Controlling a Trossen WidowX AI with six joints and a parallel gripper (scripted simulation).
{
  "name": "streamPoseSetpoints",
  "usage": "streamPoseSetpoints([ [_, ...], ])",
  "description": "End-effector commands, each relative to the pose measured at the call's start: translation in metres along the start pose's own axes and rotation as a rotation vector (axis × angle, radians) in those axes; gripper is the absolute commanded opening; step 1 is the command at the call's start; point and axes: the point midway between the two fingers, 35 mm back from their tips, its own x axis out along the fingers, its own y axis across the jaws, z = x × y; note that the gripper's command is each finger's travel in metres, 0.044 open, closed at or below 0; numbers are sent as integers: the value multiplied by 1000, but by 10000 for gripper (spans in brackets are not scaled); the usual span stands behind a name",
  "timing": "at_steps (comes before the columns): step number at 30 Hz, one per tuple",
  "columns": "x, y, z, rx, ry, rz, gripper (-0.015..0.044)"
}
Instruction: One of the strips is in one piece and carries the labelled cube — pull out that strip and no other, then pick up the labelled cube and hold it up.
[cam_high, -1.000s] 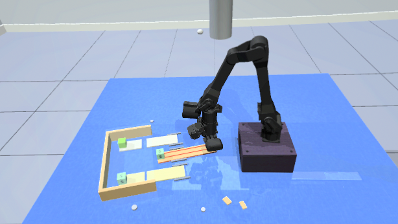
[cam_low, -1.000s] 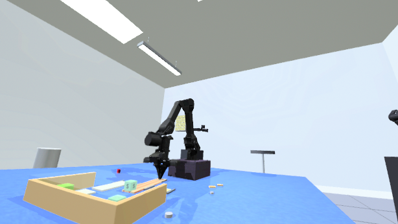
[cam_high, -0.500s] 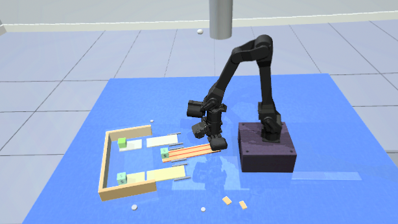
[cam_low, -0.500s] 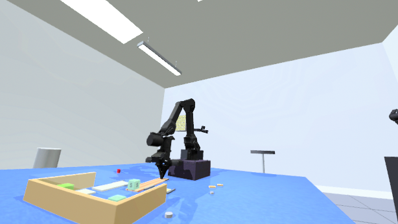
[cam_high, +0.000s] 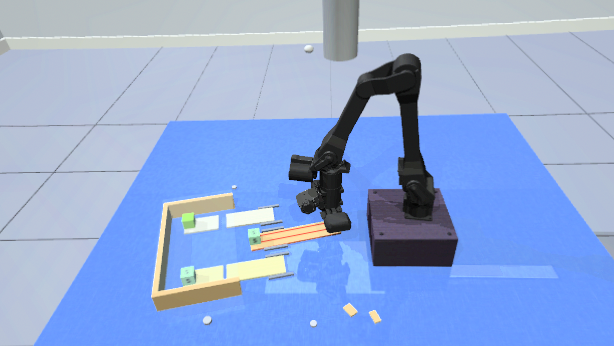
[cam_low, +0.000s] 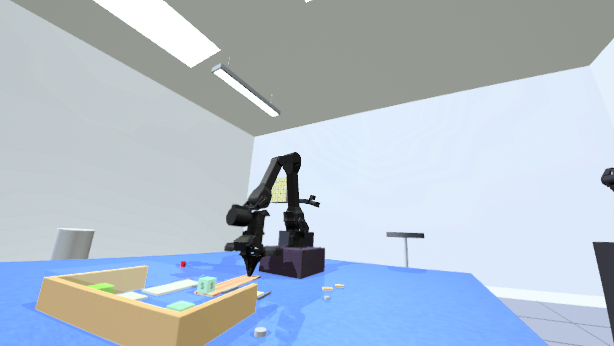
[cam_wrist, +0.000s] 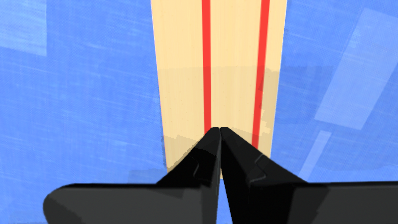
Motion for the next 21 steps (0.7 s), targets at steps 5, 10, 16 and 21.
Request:
streamPoseSetpoints([
  [5,3,3,-9,-2,26,8,0],
  [10,3,3,-9,-2,26,8,0],
  [16,3,3,-9,-2,26,8,0],
  [21,-33,-1,3,-2,19,6,0],
])
